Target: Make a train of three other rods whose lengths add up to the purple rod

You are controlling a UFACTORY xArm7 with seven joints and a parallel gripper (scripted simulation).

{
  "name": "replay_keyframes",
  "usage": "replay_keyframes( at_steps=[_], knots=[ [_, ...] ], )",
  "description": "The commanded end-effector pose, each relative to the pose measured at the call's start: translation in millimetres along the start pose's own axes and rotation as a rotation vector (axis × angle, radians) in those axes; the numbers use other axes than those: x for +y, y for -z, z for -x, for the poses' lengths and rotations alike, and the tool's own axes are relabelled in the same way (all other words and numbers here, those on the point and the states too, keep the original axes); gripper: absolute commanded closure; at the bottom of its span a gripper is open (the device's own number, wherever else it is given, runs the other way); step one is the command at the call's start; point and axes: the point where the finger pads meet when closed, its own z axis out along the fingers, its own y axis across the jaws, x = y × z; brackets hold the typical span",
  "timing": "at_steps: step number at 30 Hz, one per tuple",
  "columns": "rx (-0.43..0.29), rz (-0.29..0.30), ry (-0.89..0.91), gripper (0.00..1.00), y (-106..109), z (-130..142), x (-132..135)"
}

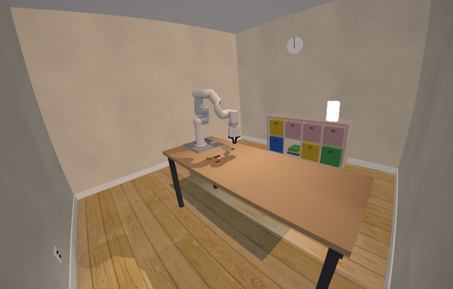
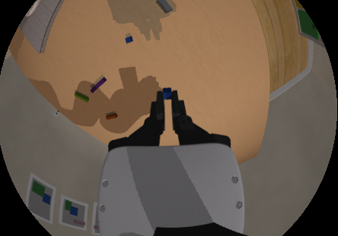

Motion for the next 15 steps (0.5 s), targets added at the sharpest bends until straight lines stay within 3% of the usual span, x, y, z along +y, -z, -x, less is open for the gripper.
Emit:
replay_keyframes(
  at_steps=[1, 2, 6, 15],
  knots=[
    [-0.009, 0.015, 0.045, 0.96, 4.8, -13.5, -20.3],
    [-0.009, 0.014, 0.08, 0.96, 3.7, -25.2, -36.8],
    [-0.009, 0.015, 0.126, 0.96, 0.8, -41.6, -58.6],
    [-0.009, 0.015, 0.133, 0.96, 0.2, -43.9, -61.6]
  ],
)
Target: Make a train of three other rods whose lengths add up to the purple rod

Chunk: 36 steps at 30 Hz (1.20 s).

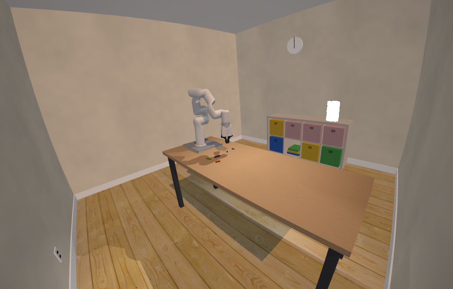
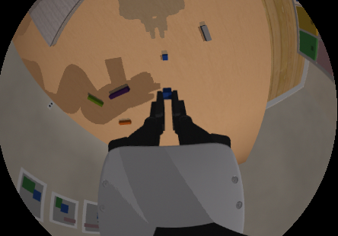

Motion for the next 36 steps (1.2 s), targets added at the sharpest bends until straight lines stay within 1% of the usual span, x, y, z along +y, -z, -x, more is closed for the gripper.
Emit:
replay_keyframes(
  at_steps=[1, 8, 12, 18, 20, 30, 34, 36],
  knots=[
    [-0.004, 0.005, 0.002, 0.96, 1.8, 0.0, -0.4],
    [-0.004, 0.005, 0.002, 0.96, 0.8, 0.0, -0.4],
    [-0.004, 0.005, 0.002, 0.96, -4.9, 0.0, -0.4],
    [-0.004, 0.005, 0.002, 0.96, -24.3, 0.0, -0.4],
    [-0.004, 0.005, 0.002, 0.96, -24.3, 0.0, -0.4],
    [-0.004, 0.005, 0.002, 0.96, -67.2, 0.1, -0.3],
    [-0.004, 0.005, 0.002, 0.96, -79.1, 0.2, -0.3],
    [-0.004, 0.005, 0.002, 0.96, -81.1, 0.2, -0.3]
  ],
)
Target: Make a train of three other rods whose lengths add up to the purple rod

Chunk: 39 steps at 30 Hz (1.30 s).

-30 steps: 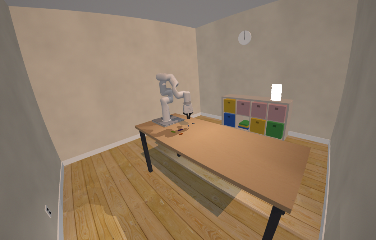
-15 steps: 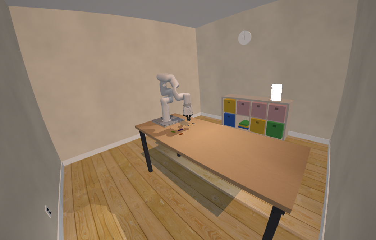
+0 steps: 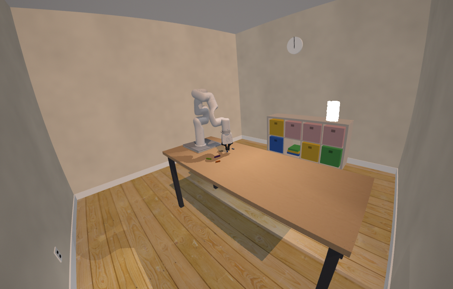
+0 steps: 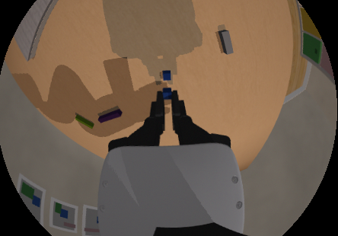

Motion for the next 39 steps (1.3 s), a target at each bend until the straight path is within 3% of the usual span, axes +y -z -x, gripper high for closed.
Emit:
replay_keyframes(
  at_steps=[1, 39],
  knots=[
    [-0.005, 0.003, 0.0, 0.96, -7.3, 2.7, 1.6],
    [-0.005, 0.003, 0.0, 0.96, -12.2, 2.7, 1.6]
  ],
)
